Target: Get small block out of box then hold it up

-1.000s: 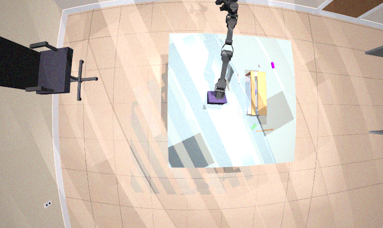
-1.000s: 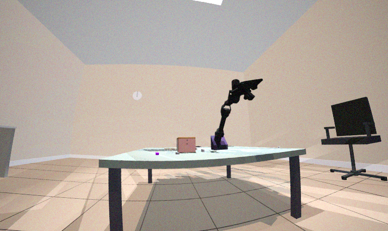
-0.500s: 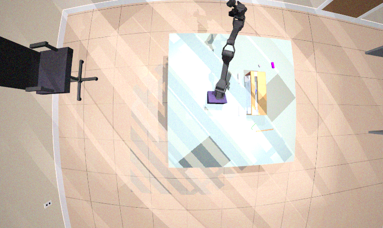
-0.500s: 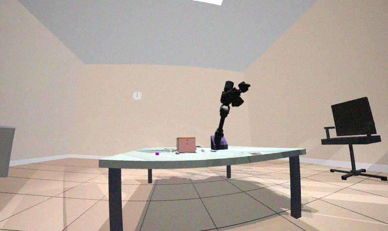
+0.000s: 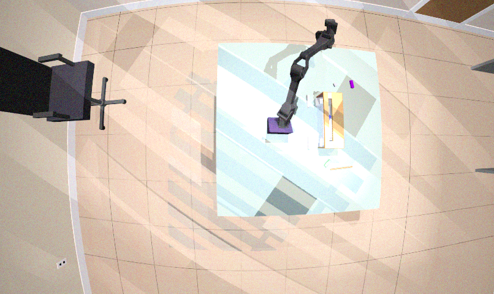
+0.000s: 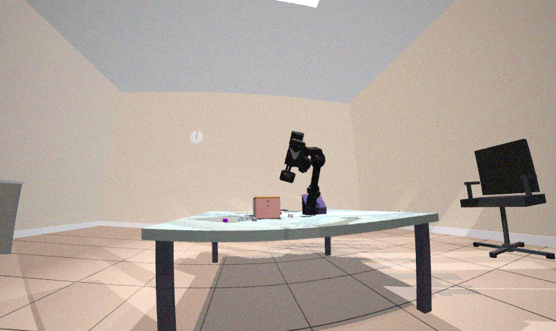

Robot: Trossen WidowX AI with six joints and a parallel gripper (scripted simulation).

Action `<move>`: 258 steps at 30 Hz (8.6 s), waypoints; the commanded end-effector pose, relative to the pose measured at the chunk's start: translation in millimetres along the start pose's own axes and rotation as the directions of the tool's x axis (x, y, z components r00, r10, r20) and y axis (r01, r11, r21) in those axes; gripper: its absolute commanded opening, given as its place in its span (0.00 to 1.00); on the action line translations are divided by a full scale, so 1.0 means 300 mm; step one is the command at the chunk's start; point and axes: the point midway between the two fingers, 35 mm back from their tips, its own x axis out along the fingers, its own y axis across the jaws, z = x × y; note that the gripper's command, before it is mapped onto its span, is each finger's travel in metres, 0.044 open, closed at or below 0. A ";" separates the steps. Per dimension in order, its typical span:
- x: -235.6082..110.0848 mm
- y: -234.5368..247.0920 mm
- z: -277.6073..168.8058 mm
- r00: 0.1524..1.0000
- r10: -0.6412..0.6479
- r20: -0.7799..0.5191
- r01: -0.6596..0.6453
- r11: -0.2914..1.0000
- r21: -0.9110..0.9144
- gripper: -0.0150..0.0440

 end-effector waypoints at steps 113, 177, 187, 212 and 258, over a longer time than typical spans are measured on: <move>-1.424 1.522 -0.034 0.768 0.563 0.305 0.263 0.158 -0.952 0.93; -1.279 1.417 -0.003 0.769 0.560 0.307 0.263 0.160 -0.952 0.93; -1.305 1.439 -0.014 0.769 0.561 0.307 0.263 0.160 -0.952 0.93; -1.244 1.395 -0.005 0.770 0.560 0.307 0.263 0.160 -0.952 0.93; -1.181 1.349 0.003 0.770 0.559 0.307 0.263 0.160 -0.952 0.93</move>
